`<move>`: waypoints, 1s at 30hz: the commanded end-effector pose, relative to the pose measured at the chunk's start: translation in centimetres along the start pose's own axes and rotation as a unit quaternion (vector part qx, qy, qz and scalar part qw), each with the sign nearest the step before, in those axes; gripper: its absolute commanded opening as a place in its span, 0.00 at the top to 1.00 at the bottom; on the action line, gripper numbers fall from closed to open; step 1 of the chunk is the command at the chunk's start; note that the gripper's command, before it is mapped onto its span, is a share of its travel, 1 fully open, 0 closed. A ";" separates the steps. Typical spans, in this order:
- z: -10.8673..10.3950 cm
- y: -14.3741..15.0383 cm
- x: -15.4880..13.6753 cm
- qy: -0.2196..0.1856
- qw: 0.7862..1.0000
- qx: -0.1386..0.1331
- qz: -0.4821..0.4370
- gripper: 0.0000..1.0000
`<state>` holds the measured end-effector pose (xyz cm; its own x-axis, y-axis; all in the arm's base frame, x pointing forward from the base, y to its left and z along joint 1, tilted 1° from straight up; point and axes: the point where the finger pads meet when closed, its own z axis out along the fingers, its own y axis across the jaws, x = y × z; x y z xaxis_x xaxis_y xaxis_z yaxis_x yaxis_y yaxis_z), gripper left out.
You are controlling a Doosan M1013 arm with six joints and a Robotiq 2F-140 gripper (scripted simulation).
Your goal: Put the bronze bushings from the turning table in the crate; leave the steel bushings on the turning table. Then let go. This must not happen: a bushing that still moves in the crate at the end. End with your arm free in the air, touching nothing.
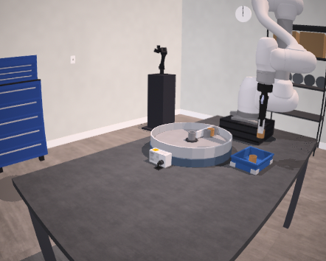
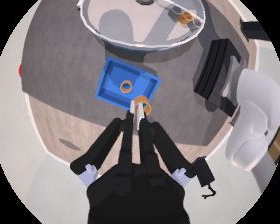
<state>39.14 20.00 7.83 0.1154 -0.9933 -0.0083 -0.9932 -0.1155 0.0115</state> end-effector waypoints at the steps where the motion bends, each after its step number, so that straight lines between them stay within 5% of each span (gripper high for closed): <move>1: 0.1 -0.3 -0.2 0.000 1.000 0.002 0.000 1.00; 12: 2.7 -0.3 -0.2 0.000 1.000 0.002 0.000 1.00; 20: 6.8 -0.4 -0.2 0.000 1.000 0.002 0.000 1.00; 30: 7.3 -0.4 -0.2 0.000 1.000 0.002 0.000 1.00</move>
<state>39.54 20.18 0.85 0.1153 -0.9933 -0.0080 -0.9933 -0.1154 0.0057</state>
